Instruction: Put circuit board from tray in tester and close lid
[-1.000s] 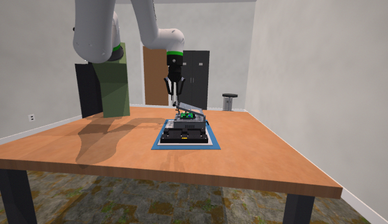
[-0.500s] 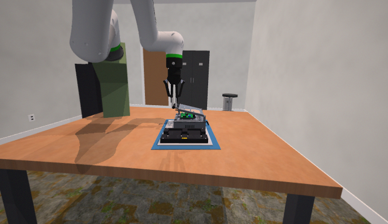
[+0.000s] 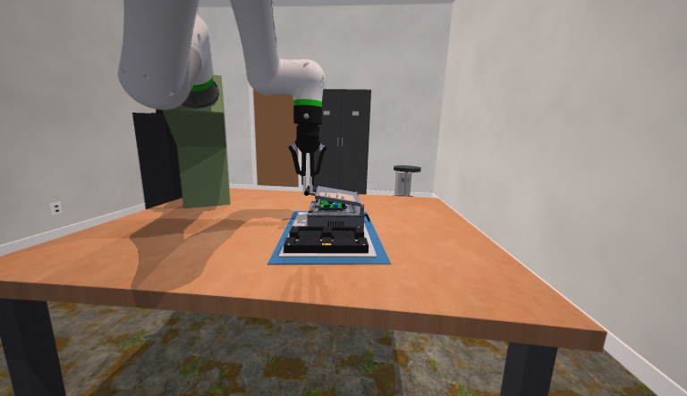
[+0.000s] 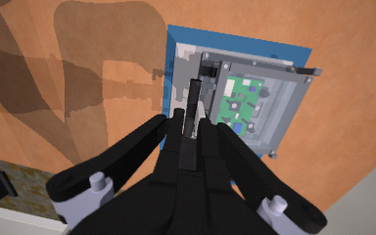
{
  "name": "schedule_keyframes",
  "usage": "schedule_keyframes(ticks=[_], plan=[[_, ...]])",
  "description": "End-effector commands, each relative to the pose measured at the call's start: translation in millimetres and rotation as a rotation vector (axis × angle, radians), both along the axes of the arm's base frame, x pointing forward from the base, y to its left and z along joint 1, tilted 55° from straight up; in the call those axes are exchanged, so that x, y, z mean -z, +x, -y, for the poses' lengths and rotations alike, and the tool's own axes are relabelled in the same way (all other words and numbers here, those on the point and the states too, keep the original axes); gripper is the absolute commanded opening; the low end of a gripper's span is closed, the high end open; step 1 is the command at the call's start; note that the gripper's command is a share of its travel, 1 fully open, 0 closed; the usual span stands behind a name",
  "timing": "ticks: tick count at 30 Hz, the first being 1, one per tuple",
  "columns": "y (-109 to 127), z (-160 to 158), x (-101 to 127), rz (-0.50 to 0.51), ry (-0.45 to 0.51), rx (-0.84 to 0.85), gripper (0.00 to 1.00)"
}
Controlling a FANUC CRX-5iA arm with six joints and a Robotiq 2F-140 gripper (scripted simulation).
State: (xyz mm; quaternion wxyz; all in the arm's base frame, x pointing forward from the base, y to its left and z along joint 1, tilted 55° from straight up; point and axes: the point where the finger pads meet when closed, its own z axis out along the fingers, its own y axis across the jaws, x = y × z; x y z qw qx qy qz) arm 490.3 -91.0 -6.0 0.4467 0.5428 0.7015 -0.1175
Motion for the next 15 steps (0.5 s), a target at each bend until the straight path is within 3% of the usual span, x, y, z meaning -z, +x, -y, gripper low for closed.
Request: schedule_keyframes(ticks=[1, 15], plan=[[1.0, 1.5, 1.4, 0.000, 0.000, 0.000, 0.00], [4.2, 7.5, 6.8, 0.000, 0.000, 0.000, 0.00]])
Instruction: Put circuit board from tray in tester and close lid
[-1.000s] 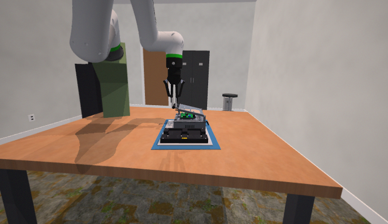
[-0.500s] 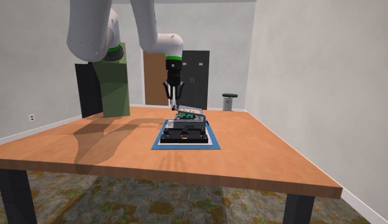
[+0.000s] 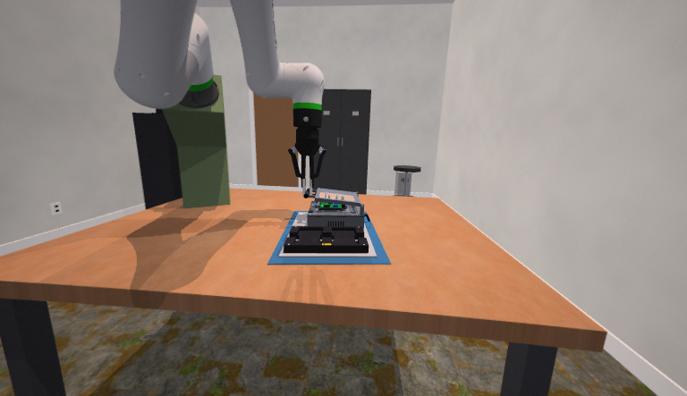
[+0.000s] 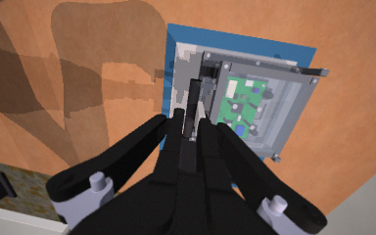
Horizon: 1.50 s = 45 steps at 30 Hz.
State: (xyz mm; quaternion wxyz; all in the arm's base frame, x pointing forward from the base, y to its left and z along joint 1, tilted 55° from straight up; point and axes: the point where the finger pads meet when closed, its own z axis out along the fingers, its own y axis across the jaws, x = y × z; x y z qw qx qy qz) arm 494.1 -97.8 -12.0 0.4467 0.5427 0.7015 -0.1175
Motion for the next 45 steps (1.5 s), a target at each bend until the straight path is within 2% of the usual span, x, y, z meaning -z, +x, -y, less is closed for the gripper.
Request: schedule_keyframes(ticks=[1, 45], plan=[[0.6, 1.1, 1.2, 0.000, 0.000, 0.000, 0.00], [7.2, 10.6, 9.5, 0.000, 0.000, 0.000, 0.00]])
